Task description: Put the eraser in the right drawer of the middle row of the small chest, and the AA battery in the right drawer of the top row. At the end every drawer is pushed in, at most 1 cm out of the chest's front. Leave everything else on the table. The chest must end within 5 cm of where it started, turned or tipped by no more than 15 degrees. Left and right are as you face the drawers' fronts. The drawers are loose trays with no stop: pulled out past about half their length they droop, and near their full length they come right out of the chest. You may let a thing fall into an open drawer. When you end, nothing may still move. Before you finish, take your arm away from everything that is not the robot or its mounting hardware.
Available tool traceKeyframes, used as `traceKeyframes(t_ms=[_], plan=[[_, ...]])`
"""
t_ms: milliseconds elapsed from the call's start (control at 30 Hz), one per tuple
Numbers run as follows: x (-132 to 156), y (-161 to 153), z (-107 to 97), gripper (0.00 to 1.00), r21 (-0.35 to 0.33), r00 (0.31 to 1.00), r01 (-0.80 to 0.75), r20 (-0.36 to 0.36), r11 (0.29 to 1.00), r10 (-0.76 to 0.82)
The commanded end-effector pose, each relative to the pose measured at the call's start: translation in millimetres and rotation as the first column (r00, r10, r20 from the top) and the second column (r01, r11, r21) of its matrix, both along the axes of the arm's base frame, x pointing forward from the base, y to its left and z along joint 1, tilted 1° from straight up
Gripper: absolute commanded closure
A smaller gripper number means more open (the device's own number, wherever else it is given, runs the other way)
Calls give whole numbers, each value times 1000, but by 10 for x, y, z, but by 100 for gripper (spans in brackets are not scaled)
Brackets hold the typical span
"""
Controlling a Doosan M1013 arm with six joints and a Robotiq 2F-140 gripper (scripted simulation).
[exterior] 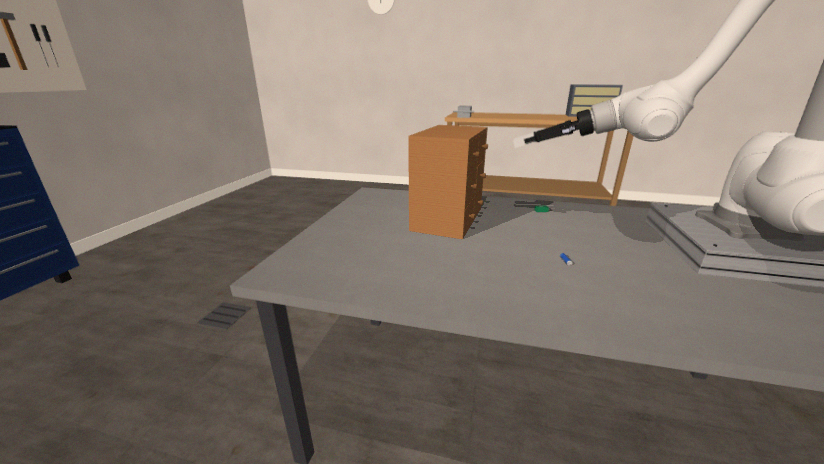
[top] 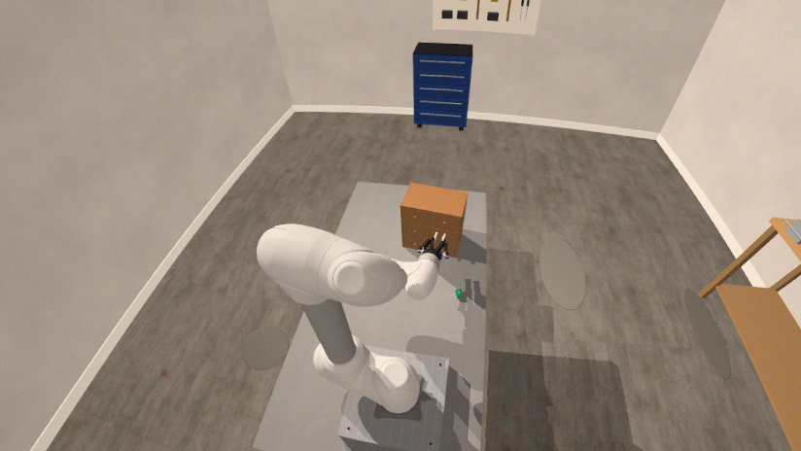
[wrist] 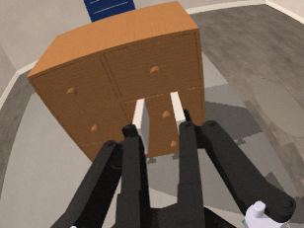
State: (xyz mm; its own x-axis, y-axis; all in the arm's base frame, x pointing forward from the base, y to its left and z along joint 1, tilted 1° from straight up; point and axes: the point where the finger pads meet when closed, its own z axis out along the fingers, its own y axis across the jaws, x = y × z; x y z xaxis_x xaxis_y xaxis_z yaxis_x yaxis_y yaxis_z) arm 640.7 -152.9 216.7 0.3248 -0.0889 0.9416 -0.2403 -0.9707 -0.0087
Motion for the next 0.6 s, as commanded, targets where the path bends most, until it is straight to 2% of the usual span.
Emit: traceKeyframes(t_ms=[0, 333, 567], plan=[[0, 0, 1, 80, 0, 1000, 0, 0, 1000, 0], [21, -5, -6, 80, 0, 1000, 0, 0, 1000, 0], [152, -37, -46, 80, 0, 1000, 0, 0, 1000, 0]])
